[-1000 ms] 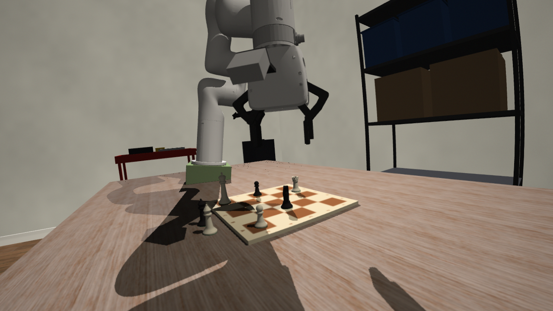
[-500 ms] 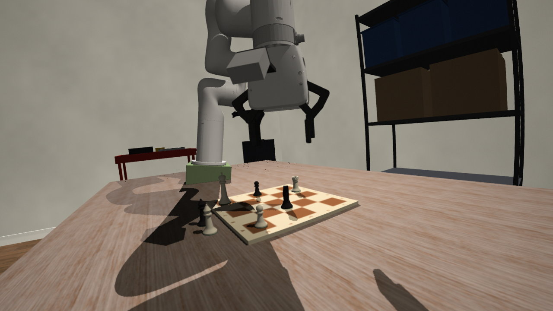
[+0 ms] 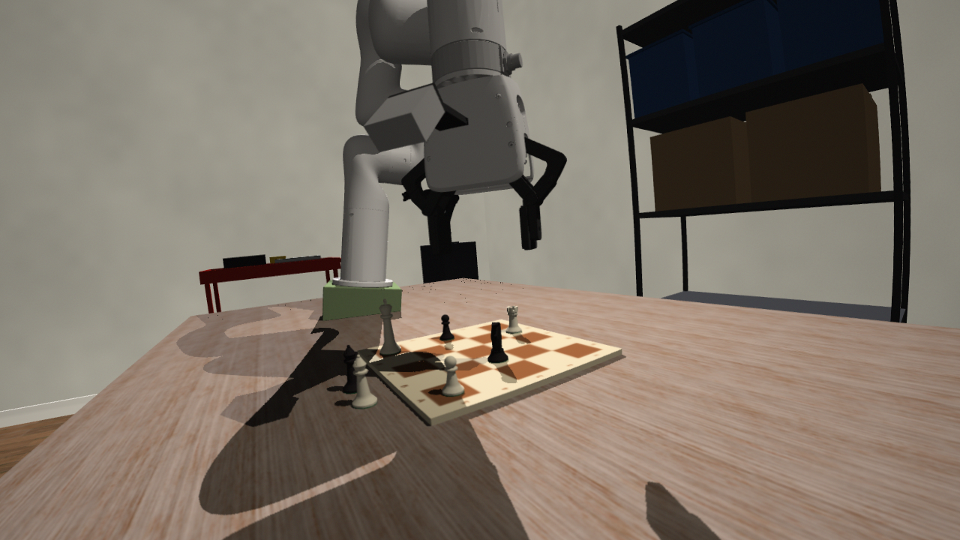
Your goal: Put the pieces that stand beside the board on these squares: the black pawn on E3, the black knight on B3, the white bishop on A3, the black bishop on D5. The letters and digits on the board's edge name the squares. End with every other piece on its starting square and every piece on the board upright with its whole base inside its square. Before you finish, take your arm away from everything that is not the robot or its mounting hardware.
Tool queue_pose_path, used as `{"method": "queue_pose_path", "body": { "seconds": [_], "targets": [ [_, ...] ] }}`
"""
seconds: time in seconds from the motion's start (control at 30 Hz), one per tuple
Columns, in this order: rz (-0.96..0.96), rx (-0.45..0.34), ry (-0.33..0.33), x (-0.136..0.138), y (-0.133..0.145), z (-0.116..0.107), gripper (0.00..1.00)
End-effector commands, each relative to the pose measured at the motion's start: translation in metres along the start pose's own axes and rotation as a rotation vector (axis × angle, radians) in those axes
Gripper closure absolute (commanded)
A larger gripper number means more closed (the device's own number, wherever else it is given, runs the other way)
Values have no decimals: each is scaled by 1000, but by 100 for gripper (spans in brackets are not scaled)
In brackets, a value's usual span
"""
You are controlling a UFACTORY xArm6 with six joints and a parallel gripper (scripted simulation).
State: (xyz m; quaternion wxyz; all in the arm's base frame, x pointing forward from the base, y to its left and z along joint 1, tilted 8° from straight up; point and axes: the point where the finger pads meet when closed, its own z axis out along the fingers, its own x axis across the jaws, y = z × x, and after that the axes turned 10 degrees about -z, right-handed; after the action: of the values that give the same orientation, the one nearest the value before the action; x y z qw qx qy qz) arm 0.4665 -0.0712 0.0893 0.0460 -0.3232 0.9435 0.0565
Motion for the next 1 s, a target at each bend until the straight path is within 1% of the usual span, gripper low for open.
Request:
{"method": "queue_pose_path", "body": {
  "seconds": [0.0,0.2,0.5,0.57,0.6,0.73,0.97],
  "targets": [
    [91,6,1,2,-4,-1,0],
    [449,6,0,12,-17,-1,0],
    [918,-3,-15,37,-42,1,0],
    [918,-3,-15,37,-42,1,0],
    [1072,-4,-16,40,-45,1,0],
    [1232,-11,-24,52,-57,2,0],
    [1607,-24,-36,73,-74,3,0]
  ]
}}
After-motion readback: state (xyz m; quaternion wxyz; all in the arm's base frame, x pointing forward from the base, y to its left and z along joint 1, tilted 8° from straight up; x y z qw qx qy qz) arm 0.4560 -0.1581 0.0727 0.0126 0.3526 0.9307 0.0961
